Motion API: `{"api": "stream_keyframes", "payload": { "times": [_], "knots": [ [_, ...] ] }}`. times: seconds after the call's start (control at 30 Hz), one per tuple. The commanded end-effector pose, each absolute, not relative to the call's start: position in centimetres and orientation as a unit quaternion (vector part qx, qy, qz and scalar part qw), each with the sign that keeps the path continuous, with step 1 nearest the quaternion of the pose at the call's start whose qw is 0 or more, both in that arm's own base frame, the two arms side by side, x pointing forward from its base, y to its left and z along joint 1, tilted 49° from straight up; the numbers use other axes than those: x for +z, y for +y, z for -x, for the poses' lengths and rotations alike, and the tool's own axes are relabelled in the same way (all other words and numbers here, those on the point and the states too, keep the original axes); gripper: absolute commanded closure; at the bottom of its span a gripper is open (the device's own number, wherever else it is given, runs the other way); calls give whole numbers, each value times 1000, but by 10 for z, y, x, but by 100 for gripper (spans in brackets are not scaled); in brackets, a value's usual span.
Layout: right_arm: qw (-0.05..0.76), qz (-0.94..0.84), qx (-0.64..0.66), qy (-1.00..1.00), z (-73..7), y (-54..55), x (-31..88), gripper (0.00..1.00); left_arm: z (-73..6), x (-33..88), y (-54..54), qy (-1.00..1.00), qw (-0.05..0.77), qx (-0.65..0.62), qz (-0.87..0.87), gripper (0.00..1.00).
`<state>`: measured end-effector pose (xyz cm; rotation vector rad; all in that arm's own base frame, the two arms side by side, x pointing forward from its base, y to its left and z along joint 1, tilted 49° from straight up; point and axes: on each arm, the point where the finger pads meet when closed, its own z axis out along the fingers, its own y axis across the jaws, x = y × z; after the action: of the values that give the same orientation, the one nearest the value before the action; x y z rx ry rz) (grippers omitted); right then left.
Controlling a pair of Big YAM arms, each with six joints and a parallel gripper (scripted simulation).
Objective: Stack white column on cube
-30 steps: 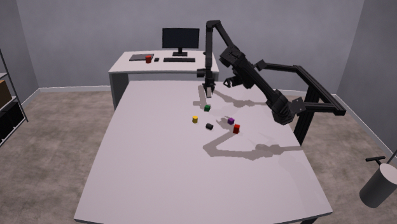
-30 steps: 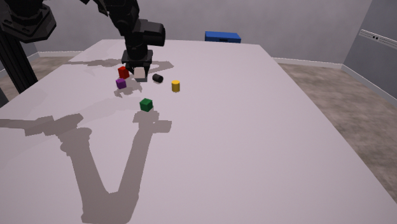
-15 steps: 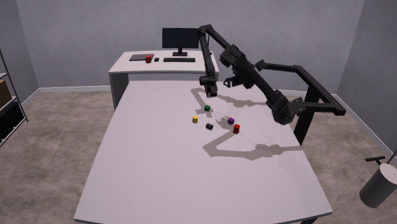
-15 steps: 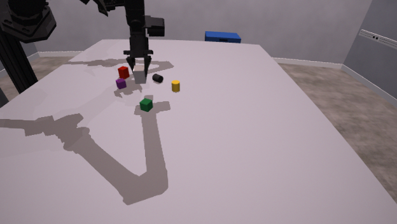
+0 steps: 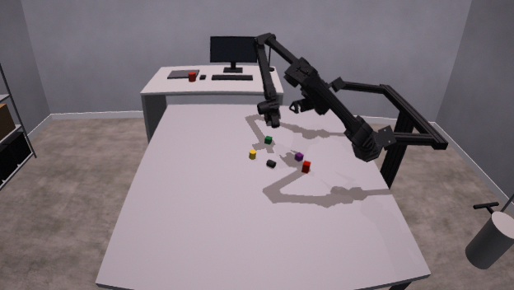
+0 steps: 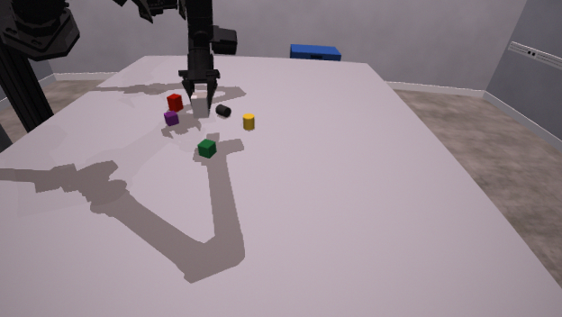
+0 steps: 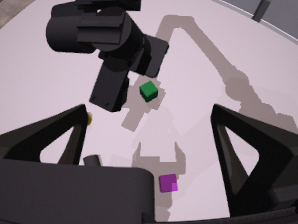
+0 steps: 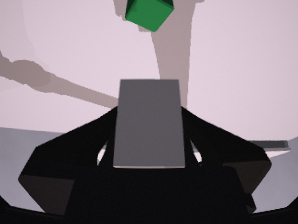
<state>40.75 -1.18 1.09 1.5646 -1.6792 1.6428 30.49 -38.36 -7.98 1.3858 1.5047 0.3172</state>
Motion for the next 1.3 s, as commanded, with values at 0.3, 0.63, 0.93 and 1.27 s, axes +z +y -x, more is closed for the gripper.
{"api": "stream_keyframes", "payload": {
  "times": [0.3,0.63,0.93,1.27],
  "knots": [
    [164,-546,572,-589,-411,-20,1,65,-304,-79,-386,627,512,128,-573,0],
    [165,-544,572,-591,-421,-30,-11,65,-304,-79,-386,627,512,128,-573,0],
    [162,-546,573,-589,-435,-37,-27,65,-304,-79,-386,627,512,128,-573,0],
    [164,-544,573,-591,-443,-48,-38,65,-304,-79,-386,627,512,128,-573,0]
  ]
}}
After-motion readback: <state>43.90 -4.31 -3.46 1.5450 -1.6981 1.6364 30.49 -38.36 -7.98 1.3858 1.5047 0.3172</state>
